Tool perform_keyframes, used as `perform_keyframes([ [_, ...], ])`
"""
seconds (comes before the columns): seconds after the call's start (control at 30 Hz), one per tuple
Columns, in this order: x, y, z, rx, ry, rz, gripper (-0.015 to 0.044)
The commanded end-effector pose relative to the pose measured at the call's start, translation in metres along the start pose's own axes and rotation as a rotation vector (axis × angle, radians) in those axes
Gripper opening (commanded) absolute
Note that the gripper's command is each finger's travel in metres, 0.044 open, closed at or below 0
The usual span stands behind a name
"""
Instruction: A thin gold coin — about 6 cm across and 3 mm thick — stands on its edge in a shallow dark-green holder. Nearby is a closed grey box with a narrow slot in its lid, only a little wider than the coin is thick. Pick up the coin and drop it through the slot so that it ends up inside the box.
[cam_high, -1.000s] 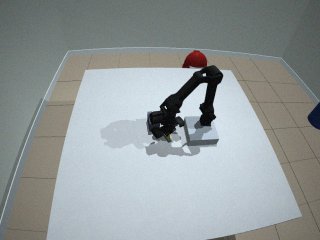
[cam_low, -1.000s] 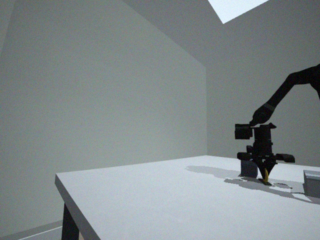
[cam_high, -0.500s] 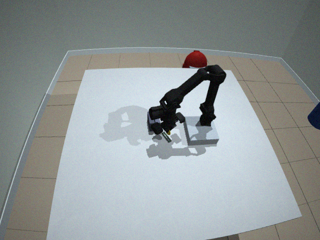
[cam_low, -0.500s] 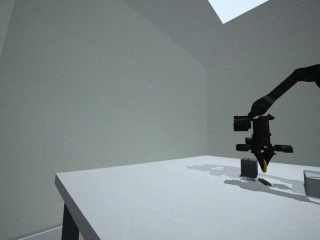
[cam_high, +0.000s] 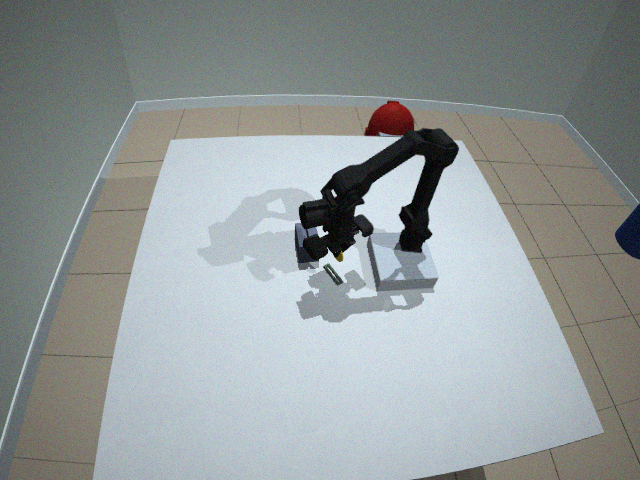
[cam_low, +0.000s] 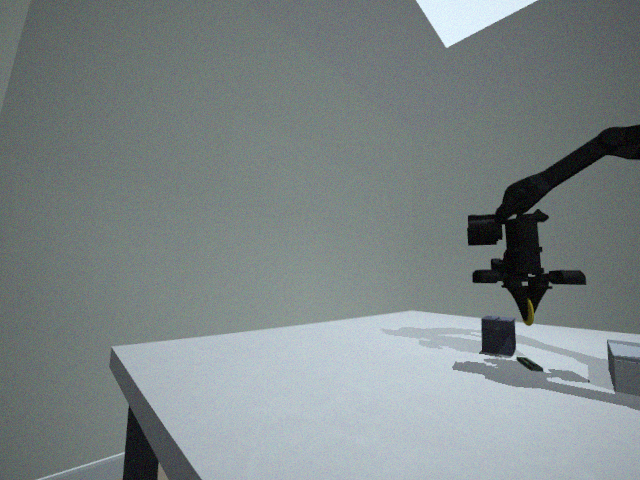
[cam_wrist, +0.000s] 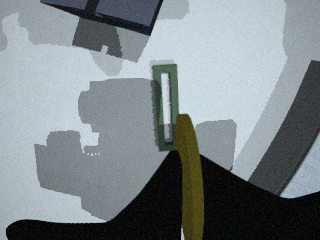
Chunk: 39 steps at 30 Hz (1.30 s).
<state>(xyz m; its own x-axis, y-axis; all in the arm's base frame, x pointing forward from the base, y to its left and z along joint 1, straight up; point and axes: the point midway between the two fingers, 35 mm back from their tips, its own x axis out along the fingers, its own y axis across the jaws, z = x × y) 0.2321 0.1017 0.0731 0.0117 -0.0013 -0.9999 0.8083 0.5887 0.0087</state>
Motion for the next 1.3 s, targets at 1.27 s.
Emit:
perform_keyframes([
  [1.27,-0.021,0.008,0.038,0.388,0.0,0.013,0.0],
])
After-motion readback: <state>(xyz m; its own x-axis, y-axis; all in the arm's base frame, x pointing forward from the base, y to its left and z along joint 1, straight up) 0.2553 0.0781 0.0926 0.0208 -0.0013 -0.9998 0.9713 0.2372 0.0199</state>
